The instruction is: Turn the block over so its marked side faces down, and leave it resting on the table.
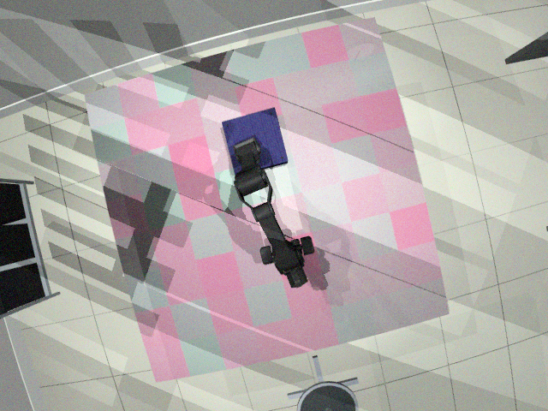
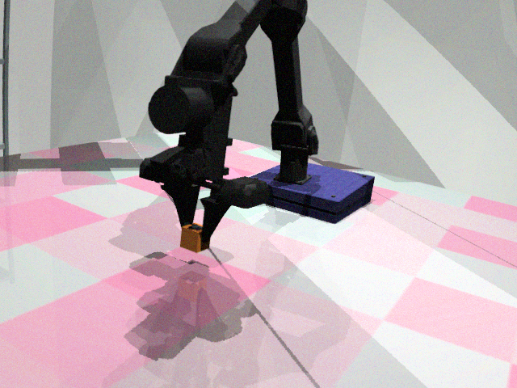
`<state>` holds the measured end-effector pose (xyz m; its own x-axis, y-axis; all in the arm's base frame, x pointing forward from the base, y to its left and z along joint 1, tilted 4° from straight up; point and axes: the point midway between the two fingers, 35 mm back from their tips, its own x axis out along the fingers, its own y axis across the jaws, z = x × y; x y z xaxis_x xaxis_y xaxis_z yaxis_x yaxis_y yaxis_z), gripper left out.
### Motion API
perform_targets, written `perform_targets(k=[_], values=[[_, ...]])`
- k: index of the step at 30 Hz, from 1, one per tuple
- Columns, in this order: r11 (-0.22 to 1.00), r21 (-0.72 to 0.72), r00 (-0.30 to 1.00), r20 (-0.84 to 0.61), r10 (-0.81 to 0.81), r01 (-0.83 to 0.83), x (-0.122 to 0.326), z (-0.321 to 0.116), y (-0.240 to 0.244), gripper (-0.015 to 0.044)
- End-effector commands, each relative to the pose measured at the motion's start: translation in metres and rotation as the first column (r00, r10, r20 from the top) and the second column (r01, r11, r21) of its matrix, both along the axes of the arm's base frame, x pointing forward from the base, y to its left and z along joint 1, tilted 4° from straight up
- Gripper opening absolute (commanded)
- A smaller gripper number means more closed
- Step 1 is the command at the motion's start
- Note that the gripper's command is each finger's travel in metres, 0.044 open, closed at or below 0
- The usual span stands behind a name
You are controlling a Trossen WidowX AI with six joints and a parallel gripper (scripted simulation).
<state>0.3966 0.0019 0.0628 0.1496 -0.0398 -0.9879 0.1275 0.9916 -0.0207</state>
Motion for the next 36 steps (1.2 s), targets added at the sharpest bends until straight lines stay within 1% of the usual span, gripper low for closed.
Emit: perform_targets(k=[1,14,28,36], values=[[1.0,-0.014,0.998,0.057,0.007,-0.006,0.0011,0.0004,-0.0004,0.0],[0.999,-0.041,0.971,0.239,0.021,-0.011,0.0018,-0.0047,-0.0001,0.0],[0.998,-0.062,0.904,0.426,0.026,0.001,-0.0046,-0.0053,-0.0002,0.0],[0.998,-0.065,0.891,0.454,0.027,0.002,-0.0046,-0.0067,-0.0002,0.0]])
